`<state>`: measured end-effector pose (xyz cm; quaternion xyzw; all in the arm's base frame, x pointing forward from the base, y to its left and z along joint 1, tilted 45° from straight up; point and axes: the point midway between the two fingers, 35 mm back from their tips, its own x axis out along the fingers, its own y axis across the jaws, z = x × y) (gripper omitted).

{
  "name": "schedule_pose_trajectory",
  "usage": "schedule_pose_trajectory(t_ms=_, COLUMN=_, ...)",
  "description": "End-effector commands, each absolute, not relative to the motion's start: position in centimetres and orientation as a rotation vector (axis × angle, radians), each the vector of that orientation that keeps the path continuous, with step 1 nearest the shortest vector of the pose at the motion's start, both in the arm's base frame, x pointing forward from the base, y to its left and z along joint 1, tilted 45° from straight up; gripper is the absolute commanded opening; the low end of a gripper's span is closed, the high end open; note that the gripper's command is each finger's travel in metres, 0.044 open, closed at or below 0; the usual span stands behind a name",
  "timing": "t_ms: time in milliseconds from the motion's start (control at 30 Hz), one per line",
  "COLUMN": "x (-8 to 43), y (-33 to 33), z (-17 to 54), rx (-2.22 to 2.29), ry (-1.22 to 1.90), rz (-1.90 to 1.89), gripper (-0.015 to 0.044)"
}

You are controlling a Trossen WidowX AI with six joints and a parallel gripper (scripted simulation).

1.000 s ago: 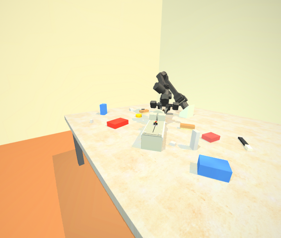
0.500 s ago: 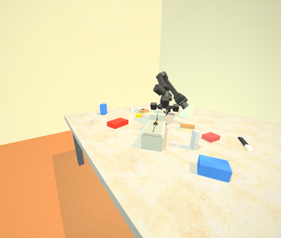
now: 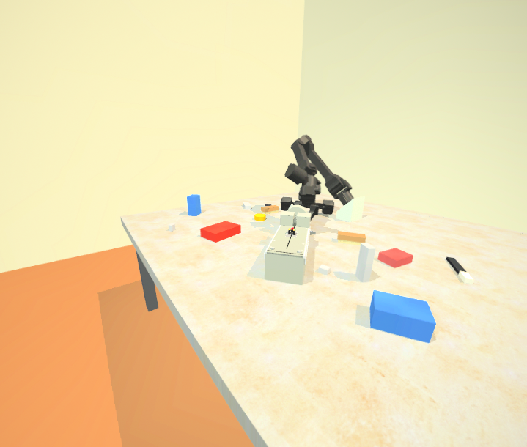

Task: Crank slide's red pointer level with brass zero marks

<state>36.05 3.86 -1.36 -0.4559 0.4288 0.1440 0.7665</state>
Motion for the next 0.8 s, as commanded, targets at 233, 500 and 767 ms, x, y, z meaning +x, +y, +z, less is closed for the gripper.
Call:
schedule_pose_trajectory(t_ms=233, x=36.8, y=2.3, z=-1.7, rx=-0.988, ry=0.937, rz=0.306, gripper=0.0)
schedule_pose_trajectory(t_ms=500, x=37.2, y=1.7, z=-1.5, rx=-0.988, ry=0.937, rz=0.305, gripper=0.0)
schedule_pose_trajectory(t_ms=767, x=37.5, y=1.4, z=-1.2, rx=-0.989, ry=0.937, rz=0.305, gripper=0.0)
